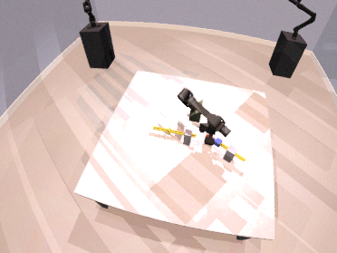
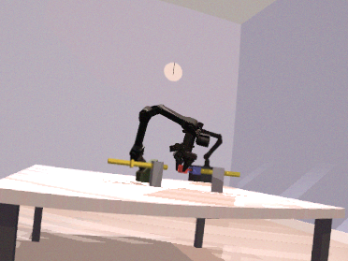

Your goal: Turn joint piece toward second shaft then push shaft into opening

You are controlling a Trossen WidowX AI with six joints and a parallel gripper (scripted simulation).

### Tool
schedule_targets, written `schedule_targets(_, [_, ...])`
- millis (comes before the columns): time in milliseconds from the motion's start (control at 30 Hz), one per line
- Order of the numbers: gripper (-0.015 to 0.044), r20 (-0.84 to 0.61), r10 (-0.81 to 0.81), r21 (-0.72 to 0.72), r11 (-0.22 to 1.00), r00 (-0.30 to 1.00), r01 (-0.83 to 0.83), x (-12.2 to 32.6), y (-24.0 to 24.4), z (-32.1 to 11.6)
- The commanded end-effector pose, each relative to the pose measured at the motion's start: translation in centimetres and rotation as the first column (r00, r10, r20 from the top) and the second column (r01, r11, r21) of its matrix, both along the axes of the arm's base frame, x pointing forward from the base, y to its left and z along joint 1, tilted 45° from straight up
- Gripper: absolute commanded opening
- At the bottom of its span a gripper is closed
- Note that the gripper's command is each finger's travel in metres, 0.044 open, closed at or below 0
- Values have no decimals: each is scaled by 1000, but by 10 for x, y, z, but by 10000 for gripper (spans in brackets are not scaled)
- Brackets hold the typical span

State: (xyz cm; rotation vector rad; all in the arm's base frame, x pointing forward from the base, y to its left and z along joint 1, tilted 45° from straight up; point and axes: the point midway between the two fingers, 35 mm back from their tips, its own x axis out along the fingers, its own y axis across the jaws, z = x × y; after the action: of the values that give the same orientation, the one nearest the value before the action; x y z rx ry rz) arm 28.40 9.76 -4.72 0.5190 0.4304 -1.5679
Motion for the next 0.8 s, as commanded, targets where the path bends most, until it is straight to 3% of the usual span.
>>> schedule_targets(0, [440,11,-3,-14,1000,1000,3,3,1,2])
schedule_targets(367, [440,-219,201,67,979,955,-191,7,26,26])
schedule_targets(767, [440,-451,464,216,886,762,-411,6,56,58])
